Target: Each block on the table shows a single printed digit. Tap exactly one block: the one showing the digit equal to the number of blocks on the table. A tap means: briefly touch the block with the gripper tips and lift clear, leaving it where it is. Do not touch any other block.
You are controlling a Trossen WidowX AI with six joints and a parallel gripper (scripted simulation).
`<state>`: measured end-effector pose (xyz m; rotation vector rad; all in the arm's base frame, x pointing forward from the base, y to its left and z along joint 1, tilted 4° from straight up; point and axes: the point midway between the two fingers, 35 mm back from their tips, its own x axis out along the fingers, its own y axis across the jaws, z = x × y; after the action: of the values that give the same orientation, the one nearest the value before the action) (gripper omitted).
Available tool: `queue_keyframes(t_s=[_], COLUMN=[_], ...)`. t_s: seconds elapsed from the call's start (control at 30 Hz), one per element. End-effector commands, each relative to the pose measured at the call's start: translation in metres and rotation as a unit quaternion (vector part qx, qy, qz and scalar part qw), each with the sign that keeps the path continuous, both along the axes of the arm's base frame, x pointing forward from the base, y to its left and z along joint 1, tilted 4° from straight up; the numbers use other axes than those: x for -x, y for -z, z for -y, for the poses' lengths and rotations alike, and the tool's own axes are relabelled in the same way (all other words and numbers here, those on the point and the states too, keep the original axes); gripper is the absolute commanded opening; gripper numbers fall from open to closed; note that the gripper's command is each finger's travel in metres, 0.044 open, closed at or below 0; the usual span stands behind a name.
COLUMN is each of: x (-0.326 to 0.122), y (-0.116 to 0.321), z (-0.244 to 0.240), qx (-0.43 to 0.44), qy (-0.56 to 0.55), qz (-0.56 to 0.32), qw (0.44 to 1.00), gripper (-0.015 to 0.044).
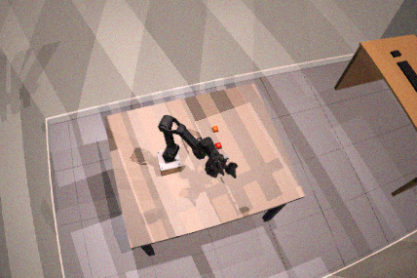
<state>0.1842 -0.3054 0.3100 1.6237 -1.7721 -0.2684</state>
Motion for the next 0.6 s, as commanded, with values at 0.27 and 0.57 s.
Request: queue_keyframes(t_s=[0.27,0.57], x=[-0.083,-0.116], y=[0.074,0.172], z=[0.014,-0.032], qx=[-0.068,0.037], qy=[-0.056,-0.243], qz=[-0.538,-0.891], qw=[0.838,0.381], gripper=[0.0400,0.0400])
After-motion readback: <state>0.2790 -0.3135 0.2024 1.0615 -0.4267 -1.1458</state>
